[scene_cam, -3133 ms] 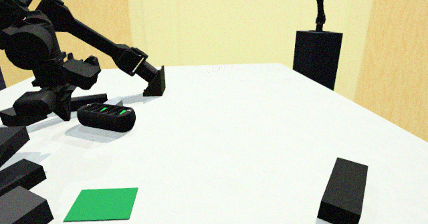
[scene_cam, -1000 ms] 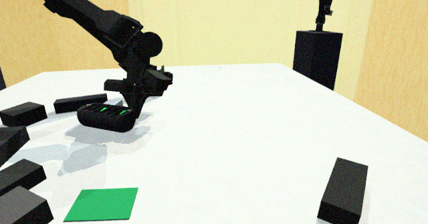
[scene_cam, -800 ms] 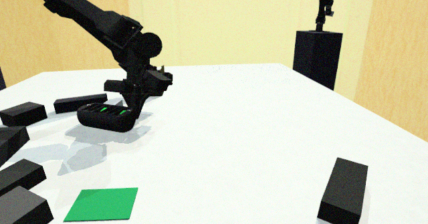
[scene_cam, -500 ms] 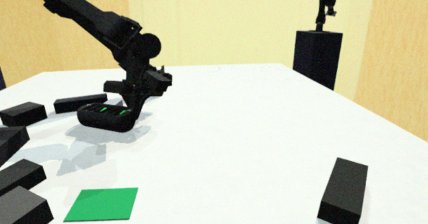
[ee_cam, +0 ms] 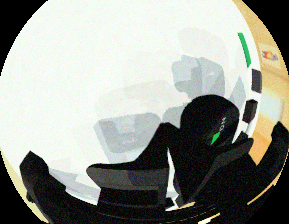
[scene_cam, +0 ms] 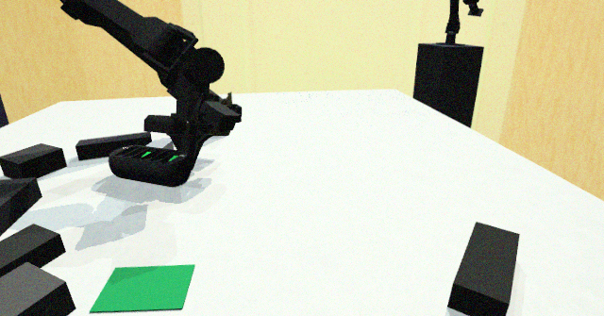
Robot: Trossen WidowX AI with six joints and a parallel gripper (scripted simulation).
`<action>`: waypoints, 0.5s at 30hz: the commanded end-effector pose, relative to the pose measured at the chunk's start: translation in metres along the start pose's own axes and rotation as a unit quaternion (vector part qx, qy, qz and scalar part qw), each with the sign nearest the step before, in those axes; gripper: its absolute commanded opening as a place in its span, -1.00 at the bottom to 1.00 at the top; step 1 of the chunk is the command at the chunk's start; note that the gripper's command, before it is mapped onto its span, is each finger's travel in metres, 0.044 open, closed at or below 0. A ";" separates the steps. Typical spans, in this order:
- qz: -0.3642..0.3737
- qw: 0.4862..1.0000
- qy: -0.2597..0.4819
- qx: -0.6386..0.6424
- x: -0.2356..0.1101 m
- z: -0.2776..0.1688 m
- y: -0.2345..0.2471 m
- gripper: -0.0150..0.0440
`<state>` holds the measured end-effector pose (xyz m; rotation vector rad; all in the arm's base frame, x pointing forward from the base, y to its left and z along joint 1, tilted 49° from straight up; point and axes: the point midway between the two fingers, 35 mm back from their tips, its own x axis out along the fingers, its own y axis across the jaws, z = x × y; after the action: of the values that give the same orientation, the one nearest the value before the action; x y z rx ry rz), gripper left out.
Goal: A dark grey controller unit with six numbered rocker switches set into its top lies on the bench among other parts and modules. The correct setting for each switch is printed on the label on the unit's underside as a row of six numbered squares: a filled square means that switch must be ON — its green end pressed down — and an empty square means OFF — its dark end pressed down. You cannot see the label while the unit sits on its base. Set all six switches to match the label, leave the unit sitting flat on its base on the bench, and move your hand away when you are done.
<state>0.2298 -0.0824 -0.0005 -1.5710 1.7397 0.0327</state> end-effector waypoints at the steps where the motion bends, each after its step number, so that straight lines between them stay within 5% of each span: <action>1: -0.004 1.000 0.000 0.002 0.000 0.001 -0.005 -0.49; 15: -0.004 1.000 0.000 0.002 0.001 0.001 -0.009 -0.49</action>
<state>0.2330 -0.0840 0.0007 -1.5731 1.7397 0.0348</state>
